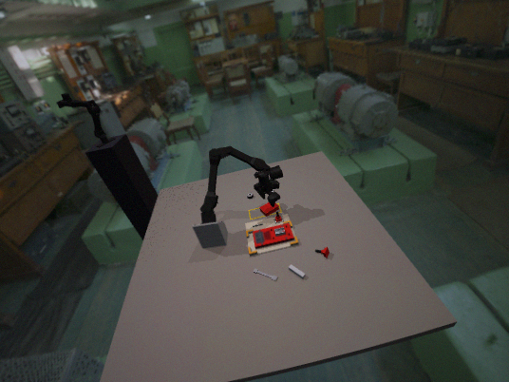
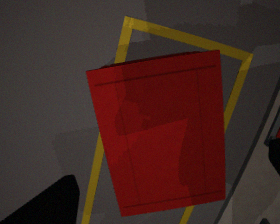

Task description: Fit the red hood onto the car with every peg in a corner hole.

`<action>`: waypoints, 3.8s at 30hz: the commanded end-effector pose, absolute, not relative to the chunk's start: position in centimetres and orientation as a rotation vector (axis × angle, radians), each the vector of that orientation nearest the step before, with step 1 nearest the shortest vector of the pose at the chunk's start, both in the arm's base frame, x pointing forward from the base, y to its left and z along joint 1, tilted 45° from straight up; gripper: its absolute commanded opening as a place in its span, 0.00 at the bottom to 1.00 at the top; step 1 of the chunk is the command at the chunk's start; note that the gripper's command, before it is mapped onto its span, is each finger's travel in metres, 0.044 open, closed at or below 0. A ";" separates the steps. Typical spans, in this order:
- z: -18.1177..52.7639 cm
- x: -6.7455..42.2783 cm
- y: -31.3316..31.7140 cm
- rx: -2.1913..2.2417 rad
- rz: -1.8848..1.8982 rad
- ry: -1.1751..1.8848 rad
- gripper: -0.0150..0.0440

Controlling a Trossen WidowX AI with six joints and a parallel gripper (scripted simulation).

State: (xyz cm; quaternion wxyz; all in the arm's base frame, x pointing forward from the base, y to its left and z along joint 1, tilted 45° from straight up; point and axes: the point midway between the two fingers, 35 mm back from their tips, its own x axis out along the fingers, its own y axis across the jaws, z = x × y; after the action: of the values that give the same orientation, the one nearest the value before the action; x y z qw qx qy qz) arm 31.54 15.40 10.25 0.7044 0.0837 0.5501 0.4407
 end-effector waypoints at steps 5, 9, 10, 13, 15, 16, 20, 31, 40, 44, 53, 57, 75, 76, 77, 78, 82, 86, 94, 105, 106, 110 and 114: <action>9.7 31.5 15.7 0.188 0.975 1.228 1.00; 9.6 31.4 15.9 0.189 0.975 1.228 1.00; 9.5 31.4 15.9 0.189 0.975 1.228 1.00; 9.4 31.4 16.1 0.189 0.975 1.228 1.00; 9.3 31.4 16.2 0.189 0.975 1.228 1.00; 9.2 31.4 16.2 0.189 0.975 1.228 1.00; 9.1 31.4 16.4 0.189 0.975 1.228 1.00; 8.6 31.3 16.9 0.190 0.976 1.227 1.00; 8.3 31.3 17.2 0.191 0.976 1.227 1.00; 8.2 31.3 17.4 0.191 0.976 1.227 1.00; 7.9 31.3 17.7 0.191 0.976 1.227 1.00; 7.7 31.3 17.8 0.191 0.976 1.227 1.00; 7.1 31.3 18.5 0.191 0.977 1.227 1.00; 7.1 31.3 18.5 0.191 0.977 1.227 1.00; 7.0 31.3 18.5 0.191 0.977 1.227 1.00; 7.0 31.3 18.6 0.191 0.977 1.227 1.00; 7.1 31.2 18.6 0.191 0.983 1.225 0.91; 7.1 31.2 18.6 0.191 0.983 1.225 0.83; 7.1 31.2 18.6 0.193 0.983 1.226 0.71; 8.1 31.2 17.6 0.192 0.983 1.226 0.25; 8.3 31.2 17.4 0.192 0.982 1.226 0.25; 9.1 31.2 16.6 0.192 0.982 1.226 0.25; 10.0 31.2 15.7 0.191 0.982 1.226 0.25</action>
State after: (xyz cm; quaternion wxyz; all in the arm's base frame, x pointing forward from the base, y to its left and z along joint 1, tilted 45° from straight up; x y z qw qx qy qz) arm 30.99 16.27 8.93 0.6984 0.0868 0.5583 0.4393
